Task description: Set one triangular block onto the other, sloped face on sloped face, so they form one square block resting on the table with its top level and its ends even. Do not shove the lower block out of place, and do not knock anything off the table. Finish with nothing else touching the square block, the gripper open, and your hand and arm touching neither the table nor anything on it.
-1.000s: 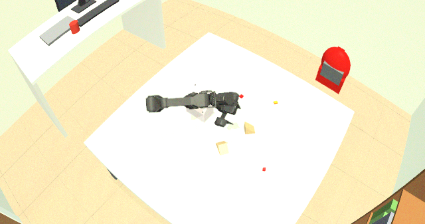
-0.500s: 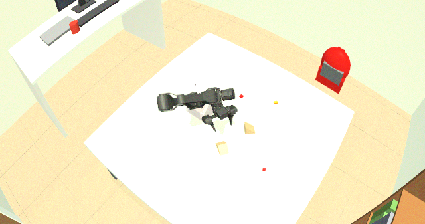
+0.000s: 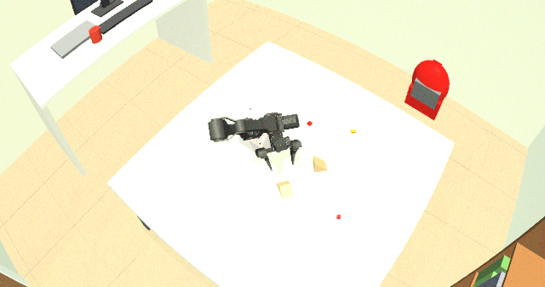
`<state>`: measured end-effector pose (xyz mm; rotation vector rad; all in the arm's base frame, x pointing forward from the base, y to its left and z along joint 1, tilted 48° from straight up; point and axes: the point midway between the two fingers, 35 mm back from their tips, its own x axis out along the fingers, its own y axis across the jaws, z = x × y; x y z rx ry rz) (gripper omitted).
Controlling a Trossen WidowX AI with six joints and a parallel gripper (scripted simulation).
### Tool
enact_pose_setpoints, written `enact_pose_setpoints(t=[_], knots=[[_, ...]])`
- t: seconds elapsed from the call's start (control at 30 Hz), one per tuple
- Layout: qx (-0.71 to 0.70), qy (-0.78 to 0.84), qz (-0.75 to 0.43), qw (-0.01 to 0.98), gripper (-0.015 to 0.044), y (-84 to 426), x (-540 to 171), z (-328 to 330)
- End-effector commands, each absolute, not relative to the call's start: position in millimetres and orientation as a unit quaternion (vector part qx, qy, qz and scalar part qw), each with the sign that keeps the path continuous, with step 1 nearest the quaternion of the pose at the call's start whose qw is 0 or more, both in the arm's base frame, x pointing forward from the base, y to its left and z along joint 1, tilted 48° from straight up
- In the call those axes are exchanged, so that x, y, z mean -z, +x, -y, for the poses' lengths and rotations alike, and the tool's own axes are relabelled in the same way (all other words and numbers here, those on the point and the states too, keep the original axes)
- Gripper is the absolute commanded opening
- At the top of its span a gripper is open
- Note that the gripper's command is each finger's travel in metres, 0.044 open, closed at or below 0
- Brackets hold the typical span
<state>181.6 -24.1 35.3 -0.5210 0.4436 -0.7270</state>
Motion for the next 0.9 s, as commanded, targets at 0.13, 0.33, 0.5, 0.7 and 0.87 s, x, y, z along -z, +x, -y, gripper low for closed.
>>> enact_pose_setpoints(t=[0.13, 0.33, 0.5, 0.7, 0.87], knots=[[0.368, -0.222, -0.266, 0.863, 0.044, 186, -8, 37], [0.366, -0.208, -0.295, 0.858, 0.044, 195, 6, 43], [0.359, -0.201, -0.308, 0.858, 0.044, 204, 12, 49], [0.348, -0.201, -0.311, 0.861, 0.044, 217, 12, 58], [0.339, -0.212, -0.302, 0.865, 0.044, 226, 6, 68]])
